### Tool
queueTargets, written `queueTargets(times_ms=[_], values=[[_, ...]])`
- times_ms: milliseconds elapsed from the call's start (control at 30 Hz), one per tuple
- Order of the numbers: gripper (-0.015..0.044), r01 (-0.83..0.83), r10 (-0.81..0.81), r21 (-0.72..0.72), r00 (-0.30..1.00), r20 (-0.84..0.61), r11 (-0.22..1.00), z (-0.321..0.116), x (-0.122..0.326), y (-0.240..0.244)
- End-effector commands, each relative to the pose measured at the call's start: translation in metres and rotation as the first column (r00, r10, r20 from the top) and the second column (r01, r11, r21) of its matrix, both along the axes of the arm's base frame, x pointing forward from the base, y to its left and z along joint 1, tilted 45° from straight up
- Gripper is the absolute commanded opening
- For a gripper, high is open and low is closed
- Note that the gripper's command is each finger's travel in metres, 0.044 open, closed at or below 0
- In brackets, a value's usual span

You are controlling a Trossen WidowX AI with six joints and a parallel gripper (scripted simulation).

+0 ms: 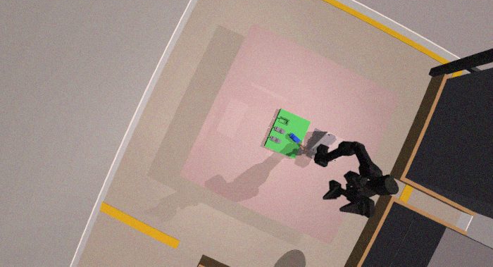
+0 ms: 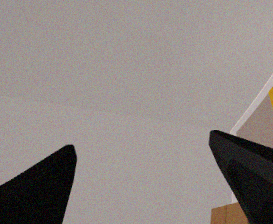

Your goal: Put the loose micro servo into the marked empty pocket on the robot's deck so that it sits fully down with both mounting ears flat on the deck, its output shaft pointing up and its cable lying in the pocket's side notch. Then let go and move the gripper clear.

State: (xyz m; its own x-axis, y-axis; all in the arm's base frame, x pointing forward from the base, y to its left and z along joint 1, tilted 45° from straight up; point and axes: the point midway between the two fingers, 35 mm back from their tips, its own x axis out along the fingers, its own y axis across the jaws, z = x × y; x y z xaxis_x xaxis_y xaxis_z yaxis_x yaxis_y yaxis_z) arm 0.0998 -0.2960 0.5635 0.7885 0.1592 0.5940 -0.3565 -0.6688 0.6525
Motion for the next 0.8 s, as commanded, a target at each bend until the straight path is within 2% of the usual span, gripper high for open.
queueTargets(times_ms=[0,33,200,467,767], values=[[0.0426,0.003,-0.003,-0.005,1.000,0.002,1.000,0.001,-0.001,0.001],[0.0440,0.008,-0.008,-0.014,1.000,0.005,1.000,0.002,-0.002,0.003],[0.0440,0.066,-0.062,-0.118,0.997,0.036,0.991,0.014,-0.016,0.029],[0.0440,0.111,-0.100,-0.204,0.993,0.064,0.973,0.024,-0.026,0.055],[0.0440,0.236,-0.190,-0.432,0.971,0.147,0.870,0.040,-0.044,0.122]])
